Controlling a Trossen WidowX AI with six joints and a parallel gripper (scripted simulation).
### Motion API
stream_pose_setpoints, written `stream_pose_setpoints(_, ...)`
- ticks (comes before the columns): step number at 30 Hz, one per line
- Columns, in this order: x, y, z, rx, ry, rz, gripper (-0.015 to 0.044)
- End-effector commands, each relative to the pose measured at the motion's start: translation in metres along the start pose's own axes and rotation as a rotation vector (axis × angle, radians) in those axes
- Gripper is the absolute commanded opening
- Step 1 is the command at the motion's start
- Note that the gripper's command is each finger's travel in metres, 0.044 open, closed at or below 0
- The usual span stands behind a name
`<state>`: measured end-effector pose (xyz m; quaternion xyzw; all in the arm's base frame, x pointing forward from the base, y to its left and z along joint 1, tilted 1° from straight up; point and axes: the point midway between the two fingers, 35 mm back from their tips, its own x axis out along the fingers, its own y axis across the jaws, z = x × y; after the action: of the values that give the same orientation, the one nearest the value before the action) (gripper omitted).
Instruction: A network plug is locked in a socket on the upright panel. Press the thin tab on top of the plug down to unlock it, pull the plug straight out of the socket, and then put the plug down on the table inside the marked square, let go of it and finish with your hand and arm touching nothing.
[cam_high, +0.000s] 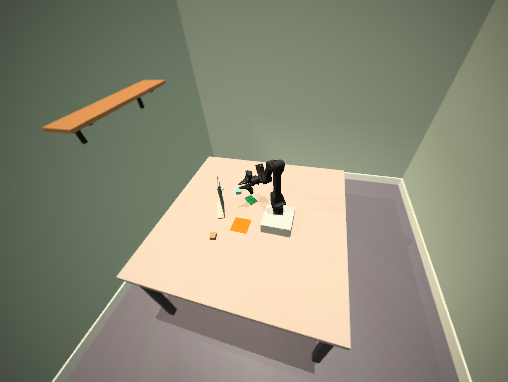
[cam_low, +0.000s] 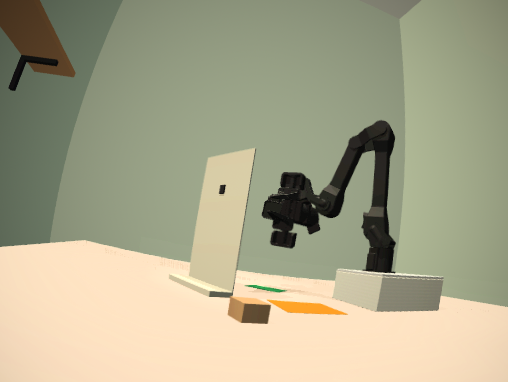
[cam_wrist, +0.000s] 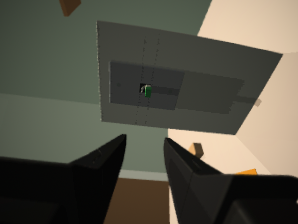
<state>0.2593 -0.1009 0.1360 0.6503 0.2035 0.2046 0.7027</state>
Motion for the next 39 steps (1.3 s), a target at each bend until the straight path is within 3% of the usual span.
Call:
stream_pose_setpoints(1, -0.003, -0.002, -0.004, 0.034, 0.013, 0.013, 0.0156)
stream_pose_setpoints(21, 0.053, -0.001, 0.011, 0.032, 0.01, 0.014, 0.0156)
stream_pose_setpoints(39, 0.076, 0.0, 0.018, 0.032, 0.012, 0.019, 0.0156)
